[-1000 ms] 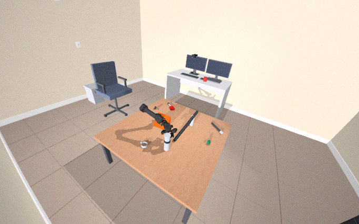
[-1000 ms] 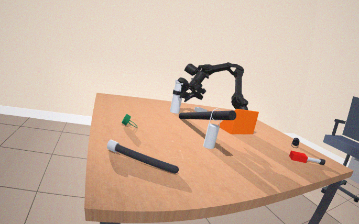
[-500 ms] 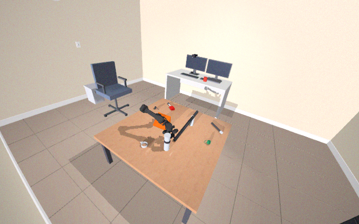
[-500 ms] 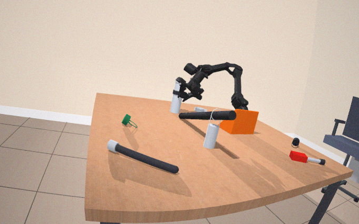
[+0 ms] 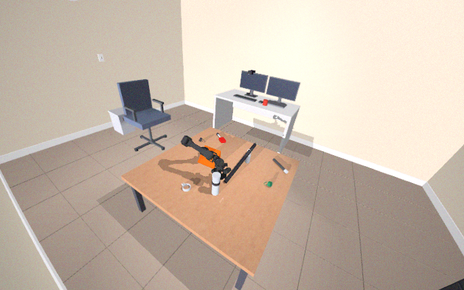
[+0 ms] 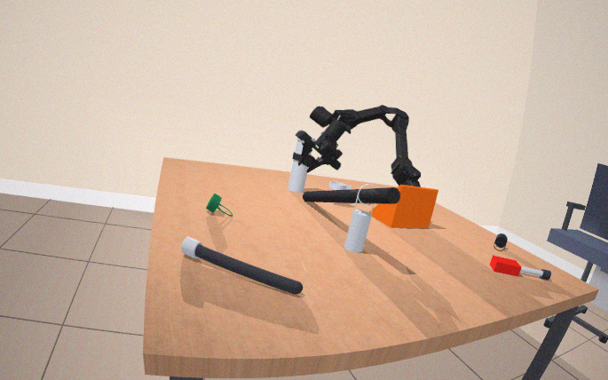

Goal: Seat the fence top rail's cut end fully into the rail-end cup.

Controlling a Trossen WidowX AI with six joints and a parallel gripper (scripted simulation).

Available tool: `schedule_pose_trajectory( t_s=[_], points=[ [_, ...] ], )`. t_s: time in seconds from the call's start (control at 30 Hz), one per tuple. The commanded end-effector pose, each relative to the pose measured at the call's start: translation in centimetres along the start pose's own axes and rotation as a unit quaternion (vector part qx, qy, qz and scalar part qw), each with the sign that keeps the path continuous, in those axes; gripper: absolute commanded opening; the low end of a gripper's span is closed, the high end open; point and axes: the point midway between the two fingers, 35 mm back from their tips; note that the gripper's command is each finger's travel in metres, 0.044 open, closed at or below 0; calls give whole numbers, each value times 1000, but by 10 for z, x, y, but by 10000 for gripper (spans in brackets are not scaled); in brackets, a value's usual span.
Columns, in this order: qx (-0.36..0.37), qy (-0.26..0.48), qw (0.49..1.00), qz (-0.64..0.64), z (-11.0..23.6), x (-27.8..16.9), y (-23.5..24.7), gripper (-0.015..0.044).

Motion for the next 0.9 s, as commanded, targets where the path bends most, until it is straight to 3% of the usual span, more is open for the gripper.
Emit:
schedule_pose_trajectory(
  t_s=[0.0,0.63,0.87],
  points=[
    [0,-2,1000,1,-1,1,0,0],
    [0,-3,1000,5,1,0,1,0],
    [0,-3,1000,5,1,0,1,184]
  ],
)
Point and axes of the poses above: the point midway between the two fingers, 35 mm back from their tips, its own z axis back along the fingers, its own y axis across the jaws, x = y × z, and after that the axes turned 11 degrees about z, right-handed
